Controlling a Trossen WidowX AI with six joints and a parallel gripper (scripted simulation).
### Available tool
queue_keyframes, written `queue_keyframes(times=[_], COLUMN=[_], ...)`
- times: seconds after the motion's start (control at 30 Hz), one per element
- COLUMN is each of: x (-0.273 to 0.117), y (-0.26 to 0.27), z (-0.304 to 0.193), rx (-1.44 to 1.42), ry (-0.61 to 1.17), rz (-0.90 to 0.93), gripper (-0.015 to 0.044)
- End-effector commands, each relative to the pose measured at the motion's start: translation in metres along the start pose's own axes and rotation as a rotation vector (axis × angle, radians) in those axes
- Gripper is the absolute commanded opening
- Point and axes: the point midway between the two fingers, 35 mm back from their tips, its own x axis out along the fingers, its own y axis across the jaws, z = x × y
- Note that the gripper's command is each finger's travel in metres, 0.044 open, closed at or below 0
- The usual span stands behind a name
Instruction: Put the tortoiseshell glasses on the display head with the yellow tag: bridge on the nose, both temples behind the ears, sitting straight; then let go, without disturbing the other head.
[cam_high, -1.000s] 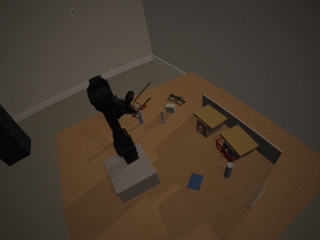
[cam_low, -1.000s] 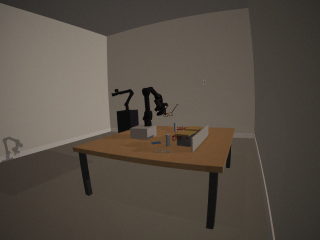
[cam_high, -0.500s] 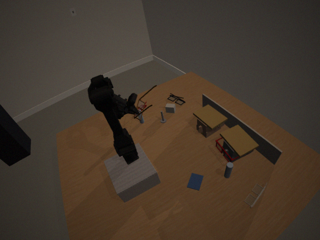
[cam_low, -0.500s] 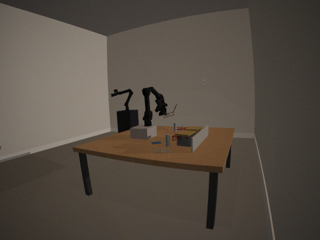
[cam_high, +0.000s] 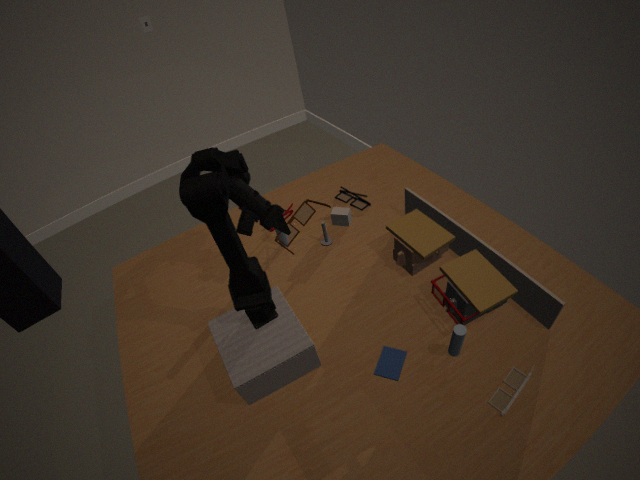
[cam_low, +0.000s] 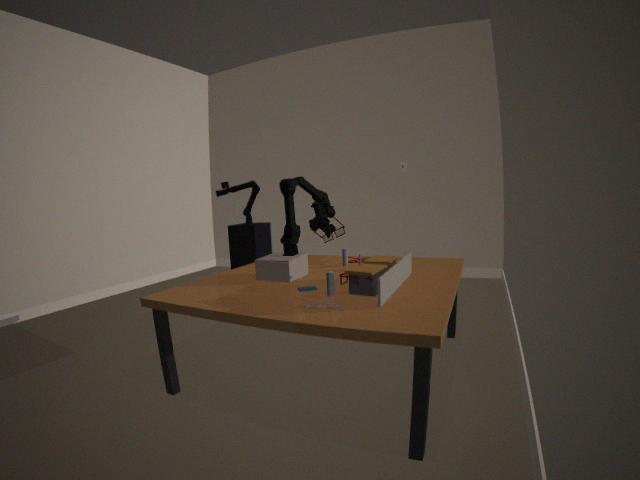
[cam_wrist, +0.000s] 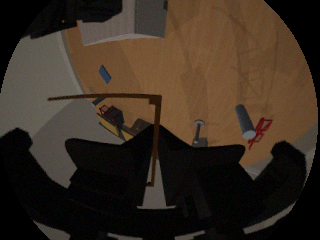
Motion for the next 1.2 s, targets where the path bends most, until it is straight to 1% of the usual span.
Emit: queue_keyframes(times=[0.0,0.6,1.17], x=[0.009,0.043,0.074], y=[0.004,0.024,0.046], z=[-0.003,-0.016,-0.025], rx=[0.216,1.076,1.887], ry=[-0.05,-0.214,-0.325], rz=[0.005,0.098,0.273], gripper=[0.0,0.0,0.0])
